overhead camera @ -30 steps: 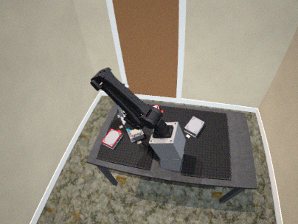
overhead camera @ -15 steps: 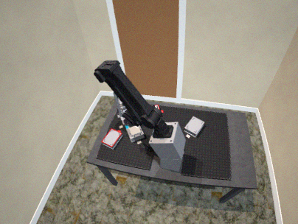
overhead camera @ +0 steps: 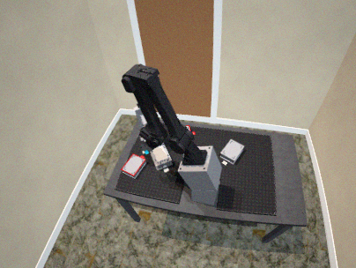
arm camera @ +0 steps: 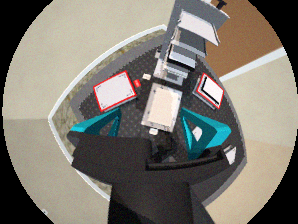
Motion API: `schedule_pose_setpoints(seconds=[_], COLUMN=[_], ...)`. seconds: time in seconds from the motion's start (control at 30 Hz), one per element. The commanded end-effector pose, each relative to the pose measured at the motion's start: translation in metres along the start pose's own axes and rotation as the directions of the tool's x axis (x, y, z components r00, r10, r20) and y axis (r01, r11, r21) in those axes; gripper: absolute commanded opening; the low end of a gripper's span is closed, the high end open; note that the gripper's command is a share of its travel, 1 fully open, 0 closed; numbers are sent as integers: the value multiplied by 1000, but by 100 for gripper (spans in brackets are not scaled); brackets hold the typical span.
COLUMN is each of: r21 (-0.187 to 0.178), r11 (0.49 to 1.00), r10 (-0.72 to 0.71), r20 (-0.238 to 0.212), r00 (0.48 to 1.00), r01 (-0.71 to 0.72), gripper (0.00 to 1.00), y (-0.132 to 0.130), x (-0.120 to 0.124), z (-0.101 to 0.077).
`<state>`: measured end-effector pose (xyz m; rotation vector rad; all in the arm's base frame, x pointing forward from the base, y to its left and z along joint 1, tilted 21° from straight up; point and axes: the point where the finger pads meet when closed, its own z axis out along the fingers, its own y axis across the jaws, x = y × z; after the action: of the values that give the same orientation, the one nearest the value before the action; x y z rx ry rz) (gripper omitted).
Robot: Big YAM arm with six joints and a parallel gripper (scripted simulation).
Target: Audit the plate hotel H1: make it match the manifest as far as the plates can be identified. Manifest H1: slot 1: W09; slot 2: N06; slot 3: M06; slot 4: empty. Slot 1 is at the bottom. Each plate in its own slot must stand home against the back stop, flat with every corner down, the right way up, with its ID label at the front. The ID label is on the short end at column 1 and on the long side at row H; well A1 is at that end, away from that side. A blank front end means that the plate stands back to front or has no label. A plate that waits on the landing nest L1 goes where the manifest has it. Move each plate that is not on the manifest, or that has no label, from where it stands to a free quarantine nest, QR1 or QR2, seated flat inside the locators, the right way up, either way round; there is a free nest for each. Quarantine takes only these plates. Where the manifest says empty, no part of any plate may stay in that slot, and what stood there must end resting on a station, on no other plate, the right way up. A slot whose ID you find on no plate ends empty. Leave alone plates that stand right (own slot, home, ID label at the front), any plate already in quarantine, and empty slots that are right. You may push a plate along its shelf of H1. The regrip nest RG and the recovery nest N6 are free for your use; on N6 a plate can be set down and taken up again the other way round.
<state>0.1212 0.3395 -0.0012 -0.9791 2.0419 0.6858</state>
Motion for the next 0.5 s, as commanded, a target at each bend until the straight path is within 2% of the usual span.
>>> schedule_pose_setpoints(seconds=[0.0, 0.2, 0.47], r21=[-8, -72, -152], r11=[997, 978, 927], r10=[-73, -199, -358], r20=[-2, -40, -80], r00=[997, 979, 930], r01=[73, 196, 344], gripper=[100, 100, 100], y=[4, 26, 51], x=[-9, -22, -39], z=[2, 7, 15])
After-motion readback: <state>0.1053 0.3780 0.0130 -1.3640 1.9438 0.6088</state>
